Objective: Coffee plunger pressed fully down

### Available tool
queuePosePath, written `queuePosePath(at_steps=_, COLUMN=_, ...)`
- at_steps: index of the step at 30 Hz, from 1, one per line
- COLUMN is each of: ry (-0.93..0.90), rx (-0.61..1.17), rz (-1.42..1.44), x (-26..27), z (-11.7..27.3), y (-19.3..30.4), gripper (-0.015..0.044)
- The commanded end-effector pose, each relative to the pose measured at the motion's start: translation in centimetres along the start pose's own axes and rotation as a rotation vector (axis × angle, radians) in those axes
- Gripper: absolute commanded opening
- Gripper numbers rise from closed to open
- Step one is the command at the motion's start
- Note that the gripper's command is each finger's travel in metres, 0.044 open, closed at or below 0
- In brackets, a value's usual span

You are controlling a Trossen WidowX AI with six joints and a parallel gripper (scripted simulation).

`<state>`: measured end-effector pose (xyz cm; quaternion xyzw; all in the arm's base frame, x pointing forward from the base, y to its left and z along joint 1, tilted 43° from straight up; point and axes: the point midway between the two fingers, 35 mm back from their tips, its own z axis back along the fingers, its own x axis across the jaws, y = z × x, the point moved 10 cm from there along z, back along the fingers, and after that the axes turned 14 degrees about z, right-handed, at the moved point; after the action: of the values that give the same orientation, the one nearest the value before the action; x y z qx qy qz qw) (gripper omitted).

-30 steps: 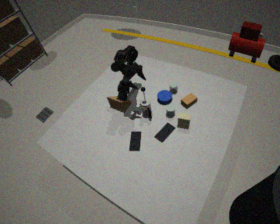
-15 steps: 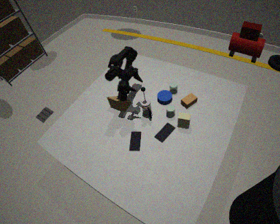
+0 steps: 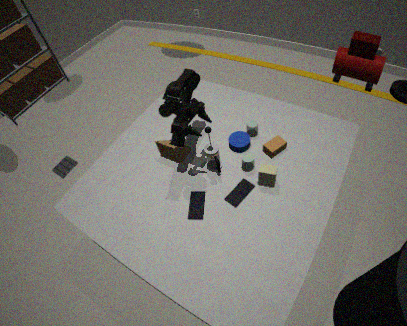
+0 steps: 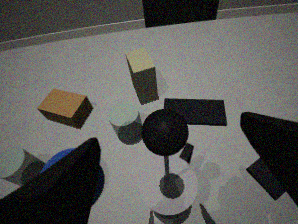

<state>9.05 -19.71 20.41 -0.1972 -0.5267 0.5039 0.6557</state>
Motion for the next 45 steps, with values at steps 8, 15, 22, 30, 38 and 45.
queuePosePath(at_steps=8, ry=-0.009, rx=-0.009, rz=-0.003, x=0.2, z=-1.3, y=0.0, gripper=0.0414)
queuePosePath(at_steps=15, ry=-0.009, rx=-0.009, rz=-0.003, x=0.2, z=-1.3, y=0.0, gripper=0.0230)
queuePosePath(at_steps=22, ry=-0.009, rx=-0.009, rz=-0.003, x=0.2, z=-1.3, y=0.0, gripper=0.0126)
queuePosePath(at_steps=30, ry=-0.009, rx=-0.008, rz=-0.003, x=0.2, z=-1.3, y=0.0, gripper=0.0126)
queuePosePath(at_steps=38, ry=-0.008, rx=-0.006, rz=-0.003, x=0.3, z=-2.0, y=0.9, gripper=0.0126)
queuePosePath(at_steps=45, ry=-0.007, rx=-0.003, rz=-0.003, x=0.5, z=-2.6, y=1.8, gripper=0.0126)
